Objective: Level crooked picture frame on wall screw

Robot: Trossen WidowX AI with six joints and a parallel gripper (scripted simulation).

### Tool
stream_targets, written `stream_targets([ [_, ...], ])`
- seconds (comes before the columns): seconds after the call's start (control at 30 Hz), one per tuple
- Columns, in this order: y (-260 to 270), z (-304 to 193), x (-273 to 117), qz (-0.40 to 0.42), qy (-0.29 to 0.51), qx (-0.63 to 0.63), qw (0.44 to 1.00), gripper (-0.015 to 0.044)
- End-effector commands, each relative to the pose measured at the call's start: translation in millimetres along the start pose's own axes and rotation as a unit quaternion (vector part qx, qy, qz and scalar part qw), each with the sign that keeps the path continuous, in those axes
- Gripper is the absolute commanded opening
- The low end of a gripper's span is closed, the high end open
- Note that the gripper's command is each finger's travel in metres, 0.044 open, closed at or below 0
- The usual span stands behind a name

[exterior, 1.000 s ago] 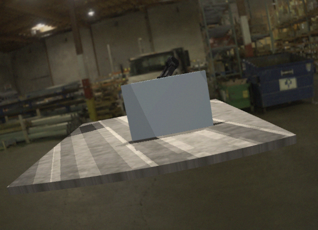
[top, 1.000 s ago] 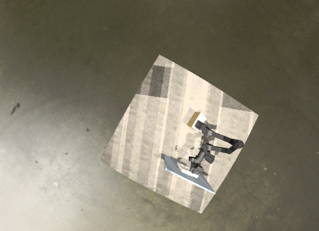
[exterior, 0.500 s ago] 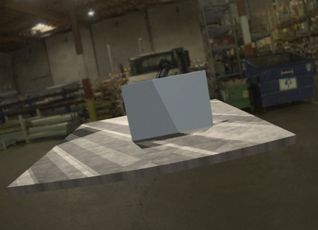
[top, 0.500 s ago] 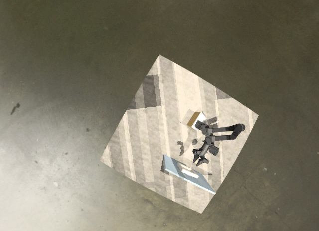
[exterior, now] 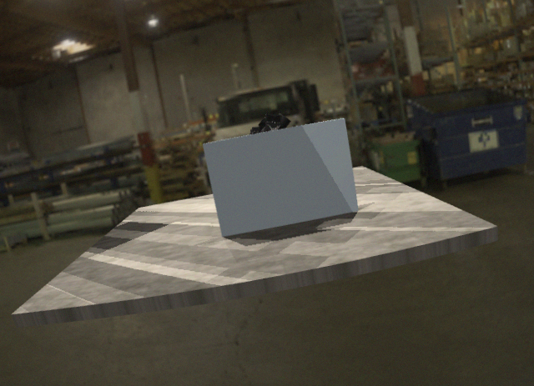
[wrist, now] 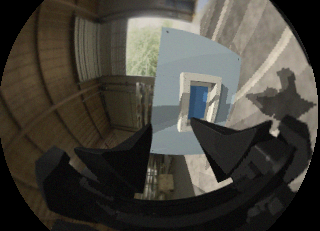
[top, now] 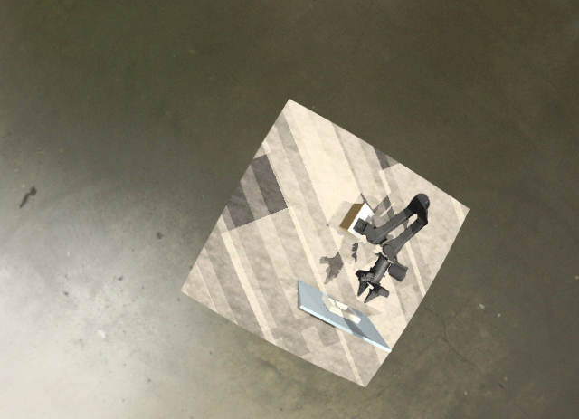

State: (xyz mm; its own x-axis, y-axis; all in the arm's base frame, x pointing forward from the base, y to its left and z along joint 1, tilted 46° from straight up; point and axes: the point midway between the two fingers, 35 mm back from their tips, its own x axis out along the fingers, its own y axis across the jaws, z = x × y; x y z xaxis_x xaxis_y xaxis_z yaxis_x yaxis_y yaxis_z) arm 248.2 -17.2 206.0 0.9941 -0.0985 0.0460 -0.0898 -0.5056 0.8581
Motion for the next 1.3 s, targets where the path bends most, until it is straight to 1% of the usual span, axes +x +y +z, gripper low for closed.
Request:
stream_targets([
  [0.0, 6.8, -1.3, -7.4, 0.001, 0.005, -0.006, 1.000, 0.0260],
  [0.03, 2.5, -0.2, -2.3, 0.001, 0.001, -0.001, 1.000, 0.0260],
  [0.13, 6.9, -1.3, -7.4, 0.001, 0.005, -0.006, 1.000, 0.0260],
  [1.27, 6.9, -1.3, -7.4, 0.001, 0.005, -0.006, 1.000, 0.0260],
])
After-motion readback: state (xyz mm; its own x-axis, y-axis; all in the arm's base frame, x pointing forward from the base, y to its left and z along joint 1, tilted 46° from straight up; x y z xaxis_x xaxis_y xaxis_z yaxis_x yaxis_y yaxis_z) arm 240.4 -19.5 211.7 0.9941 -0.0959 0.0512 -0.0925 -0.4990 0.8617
